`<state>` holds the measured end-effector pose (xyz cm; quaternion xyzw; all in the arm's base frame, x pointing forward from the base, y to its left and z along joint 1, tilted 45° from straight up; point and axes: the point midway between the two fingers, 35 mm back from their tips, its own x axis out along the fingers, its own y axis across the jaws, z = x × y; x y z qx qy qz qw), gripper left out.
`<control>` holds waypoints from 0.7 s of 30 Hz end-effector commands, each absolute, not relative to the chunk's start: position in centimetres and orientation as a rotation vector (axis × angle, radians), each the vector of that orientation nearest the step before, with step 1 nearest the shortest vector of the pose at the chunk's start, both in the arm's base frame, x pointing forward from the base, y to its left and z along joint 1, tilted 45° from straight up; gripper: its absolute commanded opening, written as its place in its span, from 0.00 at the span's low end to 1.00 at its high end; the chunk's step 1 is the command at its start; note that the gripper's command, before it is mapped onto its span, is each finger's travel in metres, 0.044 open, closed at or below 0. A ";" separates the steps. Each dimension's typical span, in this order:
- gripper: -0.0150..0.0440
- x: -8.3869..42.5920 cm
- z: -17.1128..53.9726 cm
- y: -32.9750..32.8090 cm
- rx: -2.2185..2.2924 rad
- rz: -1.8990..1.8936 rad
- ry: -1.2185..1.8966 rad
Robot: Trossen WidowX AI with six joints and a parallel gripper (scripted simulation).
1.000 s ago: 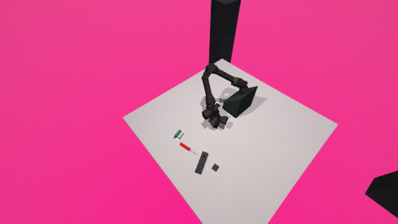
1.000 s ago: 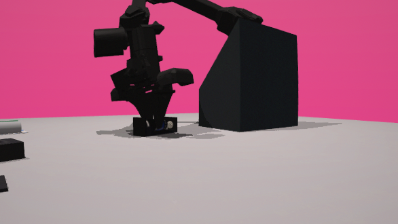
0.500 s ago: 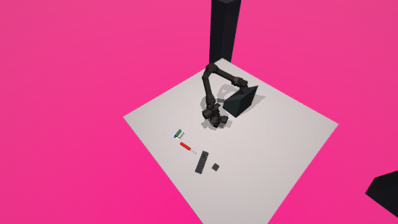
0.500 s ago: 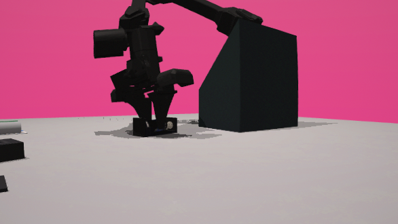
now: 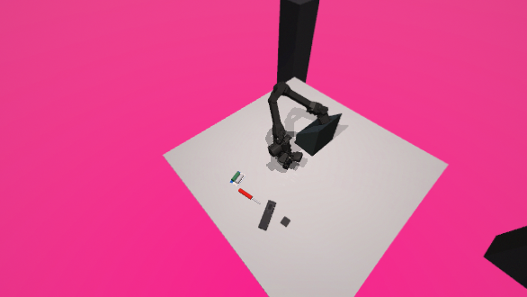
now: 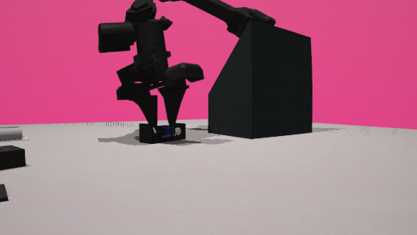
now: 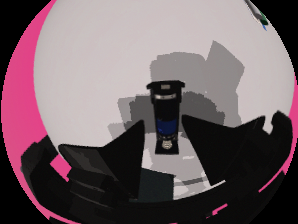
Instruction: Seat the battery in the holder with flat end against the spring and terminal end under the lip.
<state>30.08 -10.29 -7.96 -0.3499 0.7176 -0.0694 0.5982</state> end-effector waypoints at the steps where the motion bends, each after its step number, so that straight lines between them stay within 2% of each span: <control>1: 0.74 30.3 -6.6 -8.8 -0.810 -0.161 1.656; 7: 1.00 29.8 -2.9 -5.2 -0.808 -0.164 1.654; 21: 1.00 29.4 -2.9 -5.0 -0.808 -0.164 1.655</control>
